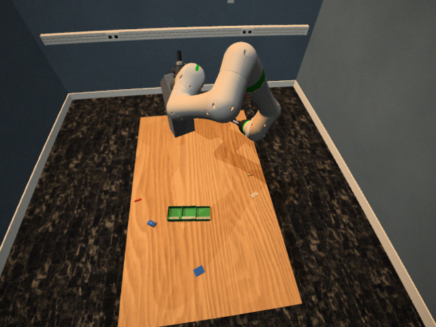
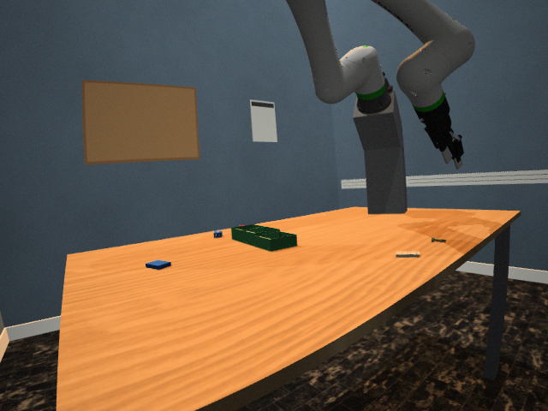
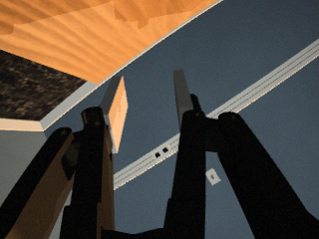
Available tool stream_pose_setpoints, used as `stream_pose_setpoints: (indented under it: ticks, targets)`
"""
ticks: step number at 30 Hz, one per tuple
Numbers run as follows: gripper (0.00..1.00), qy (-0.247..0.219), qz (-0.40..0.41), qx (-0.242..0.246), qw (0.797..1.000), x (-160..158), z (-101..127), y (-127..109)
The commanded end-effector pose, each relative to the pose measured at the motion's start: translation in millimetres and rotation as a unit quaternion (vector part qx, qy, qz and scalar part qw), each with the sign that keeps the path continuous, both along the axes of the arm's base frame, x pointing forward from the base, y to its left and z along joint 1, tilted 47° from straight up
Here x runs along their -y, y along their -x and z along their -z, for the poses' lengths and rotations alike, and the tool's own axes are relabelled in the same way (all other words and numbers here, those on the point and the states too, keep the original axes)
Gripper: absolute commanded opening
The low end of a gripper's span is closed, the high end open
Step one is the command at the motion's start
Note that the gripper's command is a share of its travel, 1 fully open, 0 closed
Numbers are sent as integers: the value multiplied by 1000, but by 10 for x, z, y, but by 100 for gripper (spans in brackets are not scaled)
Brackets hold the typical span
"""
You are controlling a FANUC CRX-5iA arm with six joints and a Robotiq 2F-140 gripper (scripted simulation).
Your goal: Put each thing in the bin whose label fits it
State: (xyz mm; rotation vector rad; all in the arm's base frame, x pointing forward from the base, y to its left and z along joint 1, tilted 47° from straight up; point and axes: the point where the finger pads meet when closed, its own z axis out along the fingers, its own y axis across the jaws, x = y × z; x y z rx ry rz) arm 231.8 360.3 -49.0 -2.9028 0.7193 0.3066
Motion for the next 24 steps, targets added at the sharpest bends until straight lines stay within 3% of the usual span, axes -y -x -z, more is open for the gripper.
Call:
stream_pose_setpoints:
  ticks: [1, 5, 13, 16, 18, 22, 24]
  targets:
    - [15, -24, -7, 18, 1000, 79, -56, -198]
    - [15, -24, -7, 18, 1000, 87, -63, -275]
    - [15, -64, -22, 66, 996, 311, -234, -741]
    - [15, -64, -22, 66, 996, 334, -250, -783]
    - [15, -80, -29, 93, 992, 418, -303, -916]
    - [15, -80, -29, 93, 992, 488, -348, -1027]
    - [15, -93, -37, 123, 987, 582, -402, -1154]
